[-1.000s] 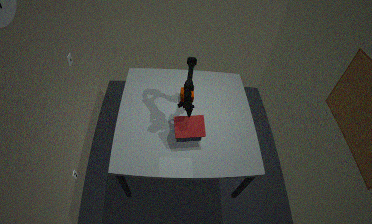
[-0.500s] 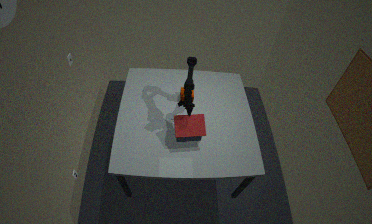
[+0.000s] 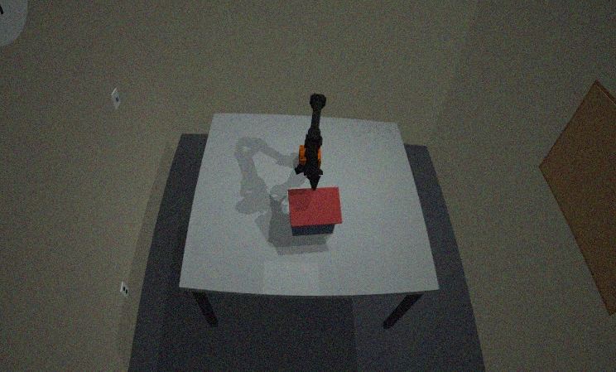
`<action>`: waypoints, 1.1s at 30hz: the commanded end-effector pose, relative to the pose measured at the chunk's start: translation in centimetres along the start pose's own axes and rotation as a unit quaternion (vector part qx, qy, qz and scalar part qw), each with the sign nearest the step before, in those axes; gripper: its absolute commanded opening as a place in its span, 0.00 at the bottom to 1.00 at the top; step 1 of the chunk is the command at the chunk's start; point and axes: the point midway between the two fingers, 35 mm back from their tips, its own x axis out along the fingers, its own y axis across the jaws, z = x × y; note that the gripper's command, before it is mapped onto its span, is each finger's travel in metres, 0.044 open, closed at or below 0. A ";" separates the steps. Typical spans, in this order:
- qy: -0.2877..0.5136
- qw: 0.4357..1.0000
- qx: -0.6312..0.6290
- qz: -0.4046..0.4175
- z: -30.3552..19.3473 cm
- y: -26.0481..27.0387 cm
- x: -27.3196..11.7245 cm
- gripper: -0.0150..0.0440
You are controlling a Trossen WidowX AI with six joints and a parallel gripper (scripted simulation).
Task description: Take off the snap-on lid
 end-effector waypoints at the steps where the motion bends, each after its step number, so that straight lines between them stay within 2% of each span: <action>1: -0.004 1.000 0.000 0.014 0.1 1.5 -0.9 0.25; 33: -0.004 1.000 0.000 0.014 0.1 3.7 -2.8 0.25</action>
